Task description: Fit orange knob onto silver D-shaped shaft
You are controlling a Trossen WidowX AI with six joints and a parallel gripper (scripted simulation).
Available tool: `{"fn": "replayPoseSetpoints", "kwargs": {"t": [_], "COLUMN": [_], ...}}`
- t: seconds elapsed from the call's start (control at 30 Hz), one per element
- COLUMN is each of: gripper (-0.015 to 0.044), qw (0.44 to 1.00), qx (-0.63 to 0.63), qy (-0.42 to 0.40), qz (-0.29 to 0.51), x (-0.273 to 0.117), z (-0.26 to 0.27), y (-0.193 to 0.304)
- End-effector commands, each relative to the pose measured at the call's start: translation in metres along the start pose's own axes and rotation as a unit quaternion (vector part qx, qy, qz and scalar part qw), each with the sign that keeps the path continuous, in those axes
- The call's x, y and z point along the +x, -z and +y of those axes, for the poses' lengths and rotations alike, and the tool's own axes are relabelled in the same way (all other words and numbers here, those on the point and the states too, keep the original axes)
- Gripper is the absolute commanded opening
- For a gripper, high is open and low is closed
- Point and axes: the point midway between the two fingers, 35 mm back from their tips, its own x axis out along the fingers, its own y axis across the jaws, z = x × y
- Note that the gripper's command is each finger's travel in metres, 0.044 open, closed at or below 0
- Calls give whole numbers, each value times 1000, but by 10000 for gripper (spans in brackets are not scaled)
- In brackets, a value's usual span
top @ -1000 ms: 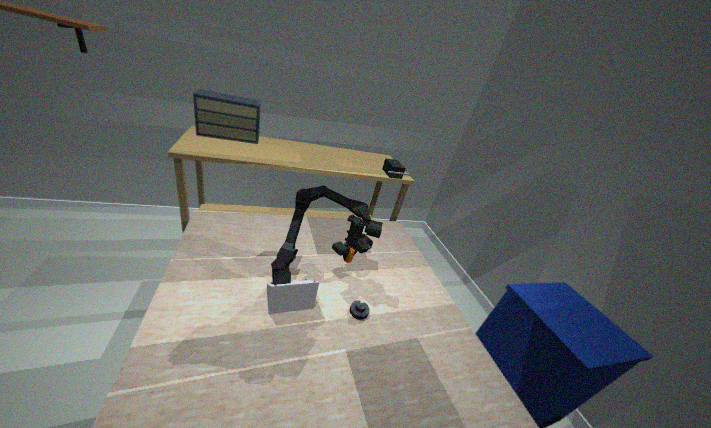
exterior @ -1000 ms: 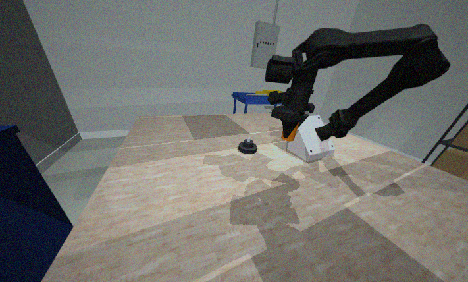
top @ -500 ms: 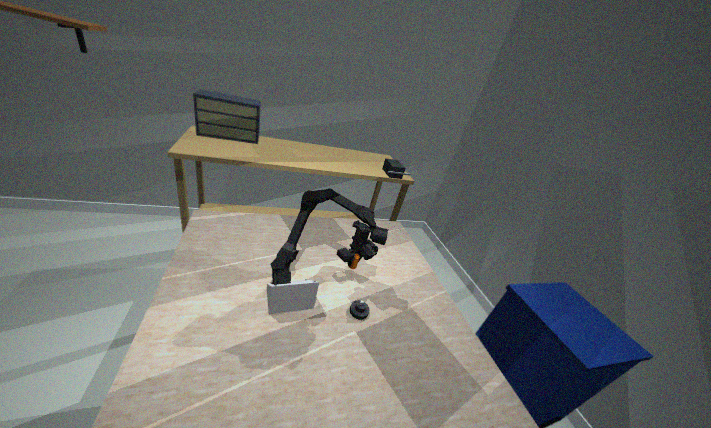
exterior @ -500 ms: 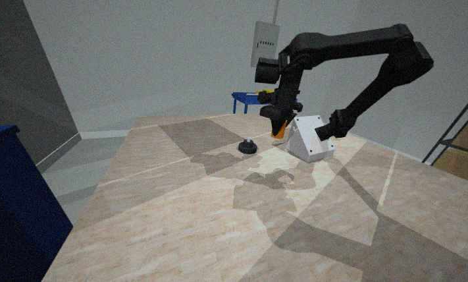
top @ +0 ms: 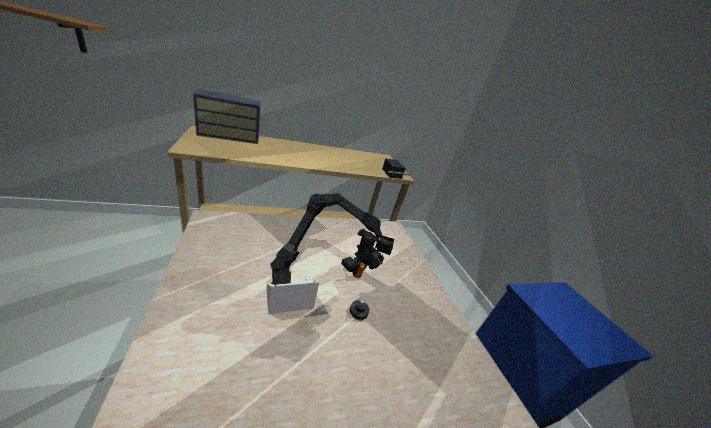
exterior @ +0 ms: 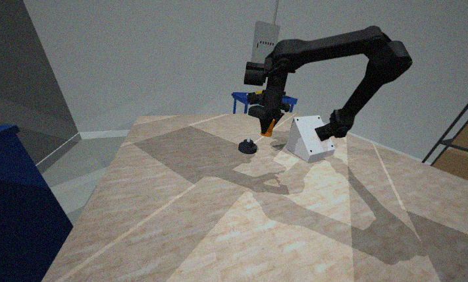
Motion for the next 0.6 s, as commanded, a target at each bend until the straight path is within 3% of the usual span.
{"fn": "replayPoseSetpoints", "kwargs": {"t": [0.0, 0.57], "gripper": [0, 0], "qw": [1000, 1000], "qx": [-1, -1], "qy": [-1, -1], "qz": [-3, -2], "x": [2, 20], "z": [-4, -21], "y": [-17, -66]}}
